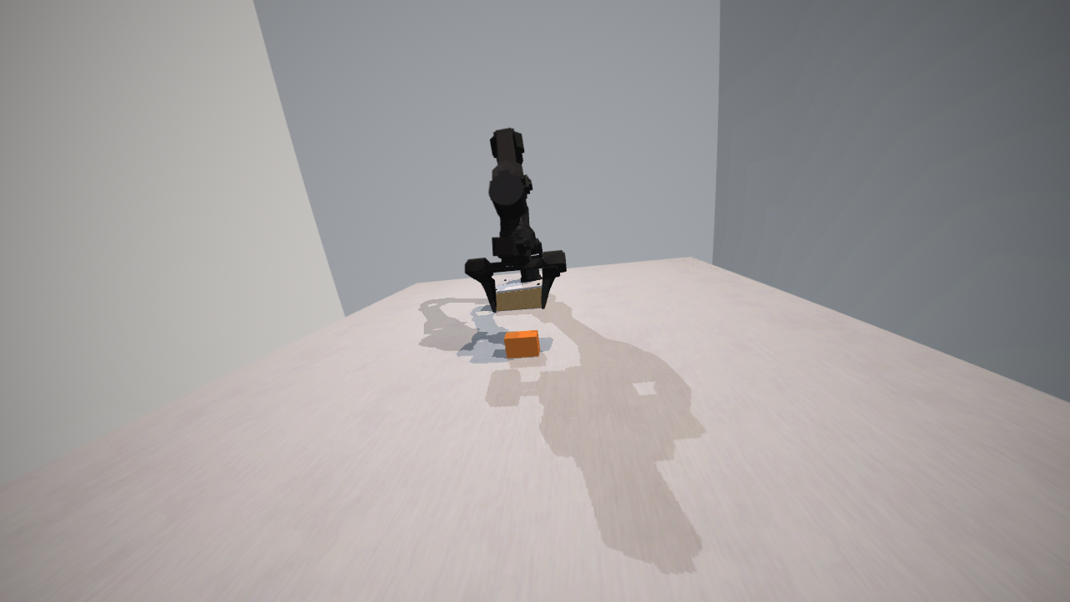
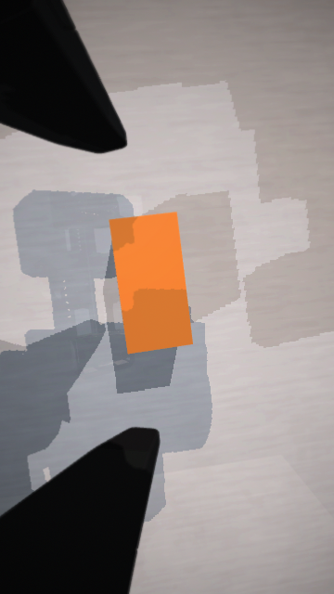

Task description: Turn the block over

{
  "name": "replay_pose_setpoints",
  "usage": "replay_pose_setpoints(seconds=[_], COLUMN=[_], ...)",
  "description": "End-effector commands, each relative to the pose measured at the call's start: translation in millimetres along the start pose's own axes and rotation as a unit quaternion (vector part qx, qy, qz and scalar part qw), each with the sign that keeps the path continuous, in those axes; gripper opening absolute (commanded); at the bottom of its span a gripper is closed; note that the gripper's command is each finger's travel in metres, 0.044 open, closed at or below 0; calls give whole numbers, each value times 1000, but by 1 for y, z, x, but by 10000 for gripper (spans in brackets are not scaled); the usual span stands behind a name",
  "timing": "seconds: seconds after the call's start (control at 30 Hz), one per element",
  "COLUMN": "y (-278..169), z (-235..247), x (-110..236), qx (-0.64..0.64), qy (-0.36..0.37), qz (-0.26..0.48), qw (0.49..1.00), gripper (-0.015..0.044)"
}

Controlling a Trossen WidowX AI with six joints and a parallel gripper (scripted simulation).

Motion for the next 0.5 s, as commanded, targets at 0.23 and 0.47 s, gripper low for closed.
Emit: replay_pose_setpoints(seconds=[0.23, 0.47], y=[34, 39], z=[-5, -6], x=[8, 12], qx=[-3, -4], qy=[29, 35], qz=[184, 224], qw=[983, 974], gripper=[440, 440])
Point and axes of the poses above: the point midway between the two fingers, 35 mm back from their tips, its own x axis back along the fingers, its own z axis across the jaws, y = z × x, the point moved 1 cm from there along x, back along the fingers, and after that the axes turned 8 degrees about x, right-handed, at the moved point
